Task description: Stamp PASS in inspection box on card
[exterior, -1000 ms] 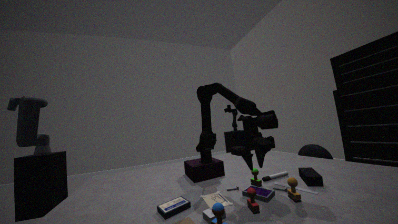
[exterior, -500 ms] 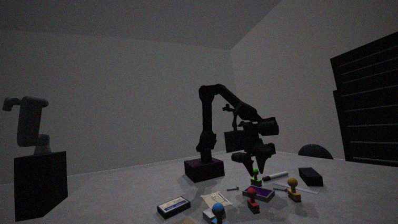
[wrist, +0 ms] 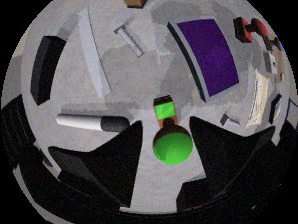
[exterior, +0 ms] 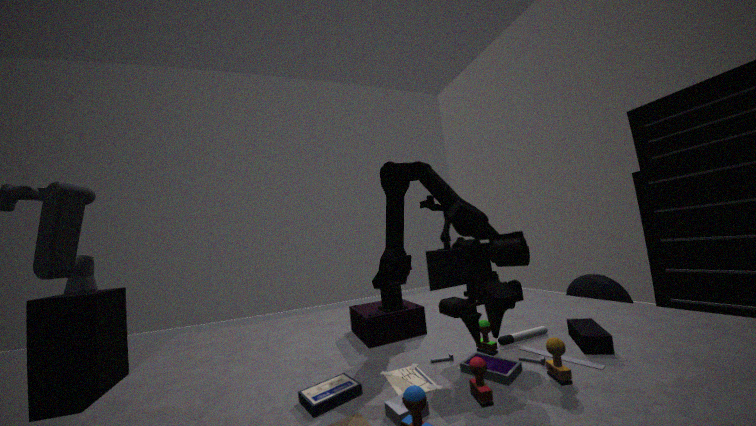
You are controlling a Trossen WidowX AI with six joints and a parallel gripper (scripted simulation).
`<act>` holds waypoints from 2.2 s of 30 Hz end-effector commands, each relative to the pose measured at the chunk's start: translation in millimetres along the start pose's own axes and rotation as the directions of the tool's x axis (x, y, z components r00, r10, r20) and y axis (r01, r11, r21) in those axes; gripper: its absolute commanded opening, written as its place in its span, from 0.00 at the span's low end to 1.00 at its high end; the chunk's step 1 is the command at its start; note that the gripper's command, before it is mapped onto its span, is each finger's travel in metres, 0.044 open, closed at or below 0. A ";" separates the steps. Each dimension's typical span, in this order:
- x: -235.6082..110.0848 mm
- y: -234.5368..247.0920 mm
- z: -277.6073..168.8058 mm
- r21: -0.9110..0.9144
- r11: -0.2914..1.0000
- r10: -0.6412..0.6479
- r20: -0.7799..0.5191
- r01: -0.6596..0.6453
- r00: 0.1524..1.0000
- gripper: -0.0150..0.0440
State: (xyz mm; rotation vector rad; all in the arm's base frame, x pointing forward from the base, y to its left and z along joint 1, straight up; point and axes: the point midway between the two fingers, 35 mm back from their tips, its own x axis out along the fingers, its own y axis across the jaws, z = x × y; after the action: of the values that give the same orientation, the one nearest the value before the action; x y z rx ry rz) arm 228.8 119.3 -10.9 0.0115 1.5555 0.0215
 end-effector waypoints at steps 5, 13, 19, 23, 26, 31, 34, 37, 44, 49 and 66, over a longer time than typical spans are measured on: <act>0.2 -0.1 -0.2 0.000 1.000 0.000 -0.001 0.000 1.000 0.49; 0.2 -0.1 -0.2 0.000 1.000 0.000 -0.001 0.000 1.000 0.40; -1.4 0.0 0.0 0.000 1.000 0.000 -0.001 0.000 1.000 0.25; -3.2 0.1 0.3 0.000 1.000 0.001 -0.001 -0.001 1.000 0.25; -4.6 0.2 0.5 0.000 1.000 0.002 -0.001 -0.002 1.000 0.25; -7.0 0.3 0.8 0.000 1.000 0.003 -0.001 -0.003 1.000 0.25; -8.4 0.4 0.9 0.000 1.000 0.003 -0.001 -0.003 1.000 0.25; -9.8 0.4 1.1 0.000 1.000 0.004 -0.001 -0.004 1.000 0.25; -13.1 0.5 1.4 0.000 1.000 0.005 -0.002 -0.005 1.000 0.25; -15.4 0.6 1.7 0.000 1.000 0.006 -0.002 -0.006 1.000 0.25; -23.5 0.8 2.2 0.000 1.000 0.009 -0.002 -0.009 1.000 0.25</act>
State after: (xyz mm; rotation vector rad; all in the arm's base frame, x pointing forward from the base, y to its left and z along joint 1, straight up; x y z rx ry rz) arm 230.2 118.7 10.5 0.0164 1.5572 0.0213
